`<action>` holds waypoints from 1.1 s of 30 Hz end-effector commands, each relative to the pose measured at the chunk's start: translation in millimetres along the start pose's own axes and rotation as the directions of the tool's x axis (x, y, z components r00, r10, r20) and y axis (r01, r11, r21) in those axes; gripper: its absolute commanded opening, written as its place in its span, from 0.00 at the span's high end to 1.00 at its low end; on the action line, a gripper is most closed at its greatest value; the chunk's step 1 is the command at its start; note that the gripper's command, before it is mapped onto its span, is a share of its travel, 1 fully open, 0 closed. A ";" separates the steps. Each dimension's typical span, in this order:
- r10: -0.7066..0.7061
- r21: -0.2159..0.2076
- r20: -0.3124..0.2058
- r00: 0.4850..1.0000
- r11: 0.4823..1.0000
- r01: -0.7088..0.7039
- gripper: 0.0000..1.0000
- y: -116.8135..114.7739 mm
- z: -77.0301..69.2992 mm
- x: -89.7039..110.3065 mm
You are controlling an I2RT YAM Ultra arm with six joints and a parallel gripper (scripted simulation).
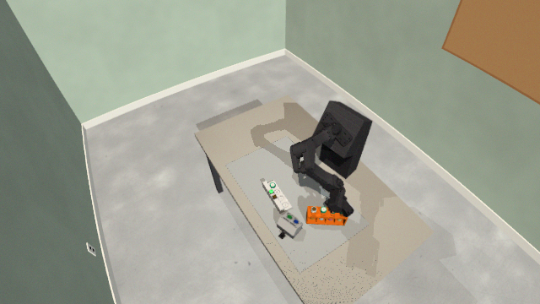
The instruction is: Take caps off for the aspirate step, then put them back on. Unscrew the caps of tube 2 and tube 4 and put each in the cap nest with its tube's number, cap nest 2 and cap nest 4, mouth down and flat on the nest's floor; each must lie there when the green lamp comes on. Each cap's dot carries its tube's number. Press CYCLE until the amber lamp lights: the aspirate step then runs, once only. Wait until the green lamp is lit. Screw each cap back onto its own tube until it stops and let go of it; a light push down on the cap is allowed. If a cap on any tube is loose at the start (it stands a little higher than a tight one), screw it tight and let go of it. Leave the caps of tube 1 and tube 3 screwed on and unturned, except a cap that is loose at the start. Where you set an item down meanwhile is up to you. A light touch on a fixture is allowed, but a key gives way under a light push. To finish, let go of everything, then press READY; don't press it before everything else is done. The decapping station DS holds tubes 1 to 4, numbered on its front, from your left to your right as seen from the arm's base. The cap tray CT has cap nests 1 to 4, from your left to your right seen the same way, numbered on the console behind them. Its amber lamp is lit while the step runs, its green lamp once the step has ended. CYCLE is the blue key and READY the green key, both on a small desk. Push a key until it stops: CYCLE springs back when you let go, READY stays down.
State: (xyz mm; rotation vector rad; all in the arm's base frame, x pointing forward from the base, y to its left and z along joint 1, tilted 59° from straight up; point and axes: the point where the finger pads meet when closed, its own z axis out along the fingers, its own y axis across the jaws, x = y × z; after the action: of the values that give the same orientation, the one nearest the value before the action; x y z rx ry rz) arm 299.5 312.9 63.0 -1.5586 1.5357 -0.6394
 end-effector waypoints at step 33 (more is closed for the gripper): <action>0.911 -0.006 0.007 0.413 0.413 -0.911 1.00 -1.7 -1.1 -2.7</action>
State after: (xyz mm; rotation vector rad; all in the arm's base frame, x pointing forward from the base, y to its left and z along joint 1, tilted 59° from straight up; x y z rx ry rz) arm 299.8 313.0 62.8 -0.6710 2.0114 -0.0900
